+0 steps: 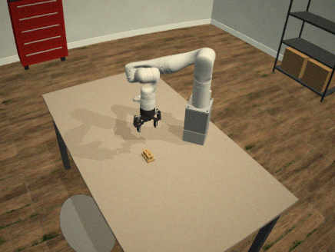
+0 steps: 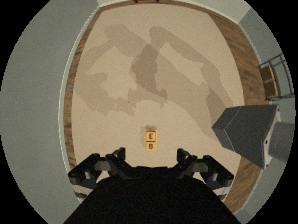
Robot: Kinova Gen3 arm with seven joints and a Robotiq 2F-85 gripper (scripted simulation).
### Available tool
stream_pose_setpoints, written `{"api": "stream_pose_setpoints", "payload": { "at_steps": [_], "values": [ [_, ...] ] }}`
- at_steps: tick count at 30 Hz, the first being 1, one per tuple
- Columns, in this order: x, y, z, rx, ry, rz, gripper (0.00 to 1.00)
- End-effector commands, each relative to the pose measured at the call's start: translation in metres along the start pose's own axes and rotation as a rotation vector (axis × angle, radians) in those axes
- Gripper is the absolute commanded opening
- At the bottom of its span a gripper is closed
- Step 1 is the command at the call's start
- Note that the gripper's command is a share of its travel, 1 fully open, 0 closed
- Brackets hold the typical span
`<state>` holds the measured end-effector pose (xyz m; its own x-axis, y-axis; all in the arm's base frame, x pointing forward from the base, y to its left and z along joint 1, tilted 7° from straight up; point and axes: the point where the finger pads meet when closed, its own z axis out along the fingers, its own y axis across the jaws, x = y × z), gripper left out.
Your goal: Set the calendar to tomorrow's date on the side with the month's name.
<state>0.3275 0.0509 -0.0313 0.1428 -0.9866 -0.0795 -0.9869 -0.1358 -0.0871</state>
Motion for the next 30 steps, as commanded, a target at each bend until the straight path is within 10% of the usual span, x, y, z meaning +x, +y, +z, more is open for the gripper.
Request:
{"api": "stream_pose_setpoints", "payload": {
  "at_steps": [1,30],
  "values": [
    [0.0002,-0.0004,-0.0004,0.001,0.0,0.0,1.0],
    [0.0002,-0.0004,-0.0004,0.001,0.0,0.0,1.0]
  ]
}}
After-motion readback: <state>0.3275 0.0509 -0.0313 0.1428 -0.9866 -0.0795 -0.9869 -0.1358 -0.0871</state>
